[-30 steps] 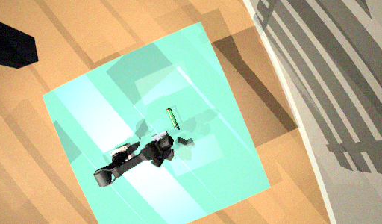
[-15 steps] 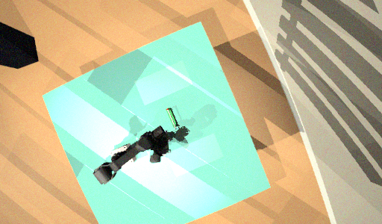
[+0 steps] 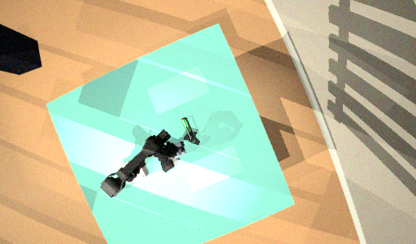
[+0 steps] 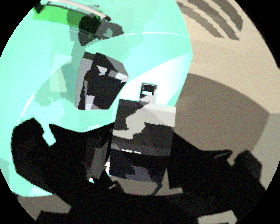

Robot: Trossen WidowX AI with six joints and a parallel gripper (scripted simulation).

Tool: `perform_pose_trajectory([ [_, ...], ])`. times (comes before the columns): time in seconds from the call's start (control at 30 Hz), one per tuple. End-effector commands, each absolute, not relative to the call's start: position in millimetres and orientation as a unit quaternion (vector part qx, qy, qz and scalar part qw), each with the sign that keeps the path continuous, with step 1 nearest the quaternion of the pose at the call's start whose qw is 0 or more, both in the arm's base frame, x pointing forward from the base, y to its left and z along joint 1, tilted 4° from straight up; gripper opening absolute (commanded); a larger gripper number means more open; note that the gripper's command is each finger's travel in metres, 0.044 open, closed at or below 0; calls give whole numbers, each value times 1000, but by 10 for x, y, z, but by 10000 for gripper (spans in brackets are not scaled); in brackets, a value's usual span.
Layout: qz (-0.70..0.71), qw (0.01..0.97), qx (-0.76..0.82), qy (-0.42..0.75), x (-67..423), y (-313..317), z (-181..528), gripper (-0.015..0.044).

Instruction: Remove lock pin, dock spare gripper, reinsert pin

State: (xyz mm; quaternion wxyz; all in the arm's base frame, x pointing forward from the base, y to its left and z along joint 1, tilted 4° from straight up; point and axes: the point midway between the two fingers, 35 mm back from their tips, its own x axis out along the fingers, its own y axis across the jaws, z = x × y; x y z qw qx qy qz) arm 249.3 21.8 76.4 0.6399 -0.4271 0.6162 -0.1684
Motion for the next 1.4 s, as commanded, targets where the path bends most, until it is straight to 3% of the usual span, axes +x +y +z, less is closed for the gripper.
perform_pose_trajectory([
  [0.0, -143, 606, -487, 612, 2444, 255, 804, 0],
  [0.73, 3, 356, -764, 538, 2213, 559, 1080, 0],
  [1.37, 8, 355, -766, 536, 2326, 575, 933, 0],
])
